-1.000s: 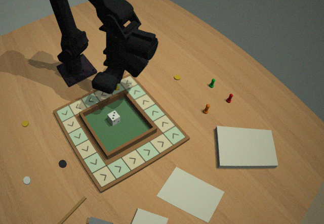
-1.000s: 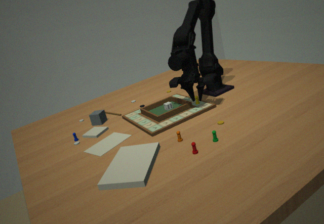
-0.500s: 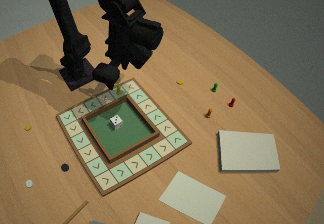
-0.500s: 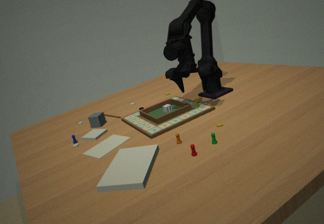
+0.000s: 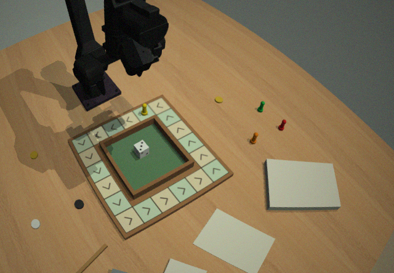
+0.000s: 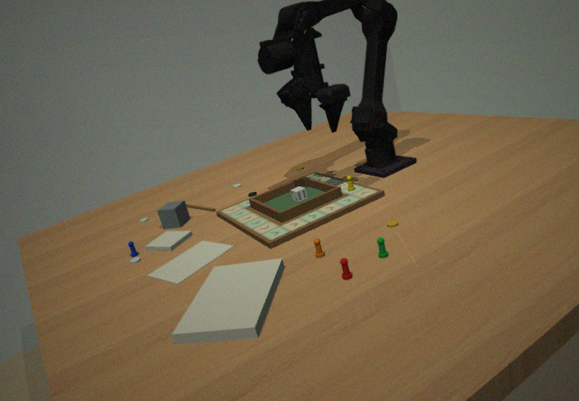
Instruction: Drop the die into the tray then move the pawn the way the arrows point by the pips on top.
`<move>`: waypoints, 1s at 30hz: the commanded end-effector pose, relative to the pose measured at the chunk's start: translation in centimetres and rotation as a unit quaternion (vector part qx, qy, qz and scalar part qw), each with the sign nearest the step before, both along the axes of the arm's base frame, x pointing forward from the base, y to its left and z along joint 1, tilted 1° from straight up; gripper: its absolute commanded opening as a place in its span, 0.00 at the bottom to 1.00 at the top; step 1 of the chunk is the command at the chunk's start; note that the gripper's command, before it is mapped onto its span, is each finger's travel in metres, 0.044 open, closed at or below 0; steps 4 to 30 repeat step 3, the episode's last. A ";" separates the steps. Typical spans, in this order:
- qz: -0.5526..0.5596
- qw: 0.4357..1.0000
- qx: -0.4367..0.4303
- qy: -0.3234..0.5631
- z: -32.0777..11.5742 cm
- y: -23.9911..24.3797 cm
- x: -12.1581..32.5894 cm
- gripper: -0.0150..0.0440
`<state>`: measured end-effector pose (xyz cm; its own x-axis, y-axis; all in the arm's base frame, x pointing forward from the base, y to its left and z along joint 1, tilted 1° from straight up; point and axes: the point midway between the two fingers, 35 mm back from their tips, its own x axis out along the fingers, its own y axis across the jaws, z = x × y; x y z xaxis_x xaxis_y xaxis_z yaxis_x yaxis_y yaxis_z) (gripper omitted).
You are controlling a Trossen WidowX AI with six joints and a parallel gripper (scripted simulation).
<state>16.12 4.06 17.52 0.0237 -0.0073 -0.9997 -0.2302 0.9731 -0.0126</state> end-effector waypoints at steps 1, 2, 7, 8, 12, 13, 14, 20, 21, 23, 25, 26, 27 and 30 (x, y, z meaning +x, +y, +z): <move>0.001 1.000 -0.001 0.001 -0.1 0.0 0.0 1.00; 0.001 1.000 -0.001 0.001 -0.1 0.0 0.0 1.00; 0.001 1.000 -0.001 0.001 -0.1 0.0 0.0 1.00; 0.001 1.000 -0.001 0.001 -0.1 0.0 0.0 1.00; 0.001 1.000 -0.001 0.001 -0.1 0.0 0.0 1.00; 0.001 1.000 -0.001 0.001 -0.1 0.0 0.0 1.00; 0.001 1.000 -0.001 0.001 -0.1 0.0 0.0 1.00; 0.001 1.000 -0.001 0.001 -0.1 0.0 0.0 1.00; 0.001 1.000 -0.001 0.001 -0.1 0.0 0.0 1.00; 0.001 1.000 -0.001 0.001 -0.1 0.0 0.0 1.00; 0.001 1.000 -0.001 0.001 -0.1 0.0 0.0 1.00; 0.001 1.000 -0.001 0.001 -0.1 0.0 0.0 1.00; 0.001 1.000 -0.001 0.001 -0.1 0.0 0.0 1.00; 0.001 1.000 -0.001 0.001 -0.1 0.0 0.0 1.00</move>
